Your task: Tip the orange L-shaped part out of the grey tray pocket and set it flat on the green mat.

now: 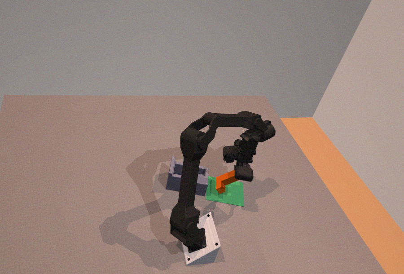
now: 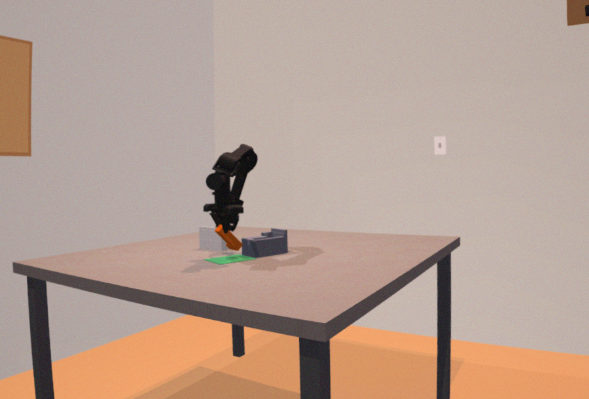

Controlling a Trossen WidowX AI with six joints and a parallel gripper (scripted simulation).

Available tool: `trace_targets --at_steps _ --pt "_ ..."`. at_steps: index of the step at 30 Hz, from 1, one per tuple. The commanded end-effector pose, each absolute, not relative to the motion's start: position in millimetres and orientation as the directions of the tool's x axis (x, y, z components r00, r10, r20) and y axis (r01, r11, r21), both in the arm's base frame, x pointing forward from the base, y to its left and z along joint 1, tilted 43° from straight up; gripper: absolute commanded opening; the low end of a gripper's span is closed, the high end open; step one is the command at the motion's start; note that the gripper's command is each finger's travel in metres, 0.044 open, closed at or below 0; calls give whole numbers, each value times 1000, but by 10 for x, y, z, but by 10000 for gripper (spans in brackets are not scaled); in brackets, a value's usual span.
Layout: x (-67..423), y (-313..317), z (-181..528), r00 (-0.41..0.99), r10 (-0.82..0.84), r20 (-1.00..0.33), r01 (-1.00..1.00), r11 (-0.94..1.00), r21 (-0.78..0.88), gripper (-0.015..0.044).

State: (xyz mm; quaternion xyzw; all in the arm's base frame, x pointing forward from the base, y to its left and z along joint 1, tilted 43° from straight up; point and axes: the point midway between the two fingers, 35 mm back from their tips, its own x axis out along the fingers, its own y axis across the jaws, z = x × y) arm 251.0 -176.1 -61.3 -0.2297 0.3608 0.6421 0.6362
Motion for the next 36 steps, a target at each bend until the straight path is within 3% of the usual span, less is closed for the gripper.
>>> trace_targets --at_steps 1,32,36 --pt "2508 -1708 -663 -85 653 -752 -982 72 173 0" --pt "2485 -1584 -799 -87 653 -753 -983 67 172 0" --pt "2485 -1584 -799 -87 653 -753 -983 67 172 105"
